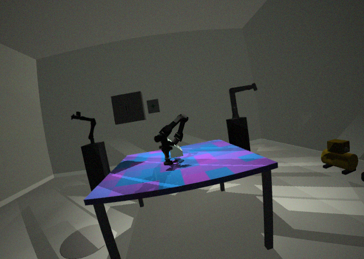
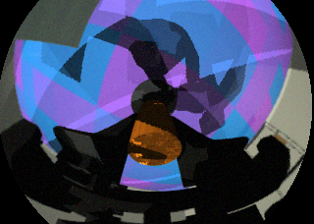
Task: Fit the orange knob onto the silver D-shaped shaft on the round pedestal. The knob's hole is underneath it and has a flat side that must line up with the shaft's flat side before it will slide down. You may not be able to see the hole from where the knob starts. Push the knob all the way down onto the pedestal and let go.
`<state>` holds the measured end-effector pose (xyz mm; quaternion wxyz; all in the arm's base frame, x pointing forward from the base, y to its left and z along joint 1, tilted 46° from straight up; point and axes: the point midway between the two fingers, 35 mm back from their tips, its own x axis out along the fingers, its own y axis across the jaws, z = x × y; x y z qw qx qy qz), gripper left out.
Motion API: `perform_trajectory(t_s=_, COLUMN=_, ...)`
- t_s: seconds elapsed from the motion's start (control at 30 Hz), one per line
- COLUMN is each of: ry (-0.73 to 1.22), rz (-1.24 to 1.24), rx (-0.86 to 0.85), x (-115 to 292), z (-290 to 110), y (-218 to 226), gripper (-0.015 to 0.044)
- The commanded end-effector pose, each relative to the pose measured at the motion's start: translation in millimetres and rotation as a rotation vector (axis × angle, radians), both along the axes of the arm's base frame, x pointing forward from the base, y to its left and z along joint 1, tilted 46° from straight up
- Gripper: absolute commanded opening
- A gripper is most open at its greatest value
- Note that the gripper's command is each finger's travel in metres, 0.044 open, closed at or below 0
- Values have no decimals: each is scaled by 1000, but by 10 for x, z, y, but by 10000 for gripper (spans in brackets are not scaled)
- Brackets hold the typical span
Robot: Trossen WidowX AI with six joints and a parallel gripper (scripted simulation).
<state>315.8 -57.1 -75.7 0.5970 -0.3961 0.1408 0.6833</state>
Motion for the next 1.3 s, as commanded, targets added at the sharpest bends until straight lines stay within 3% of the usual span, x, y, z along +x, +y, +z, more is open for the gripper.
perform_trajectory(t_s=0.0, ry=-8, rz=5, rx=1, x=4, z=0, y=3, gripper=0)
perform_trajectory(t_s=0.47, ry=-15, rz=11, rx=0, x=12, z=41, y=-19, gripper=0)
perform_trajectory(t_s=0.7, ry=-156, rz=154, rx=-5, x=5, z=20, y=-9, gripper=0)
perform_trajectory(t_s=1.27, ry=-156, rz=154, rx=-5, x=10, z=0, y=8, gripper=0)
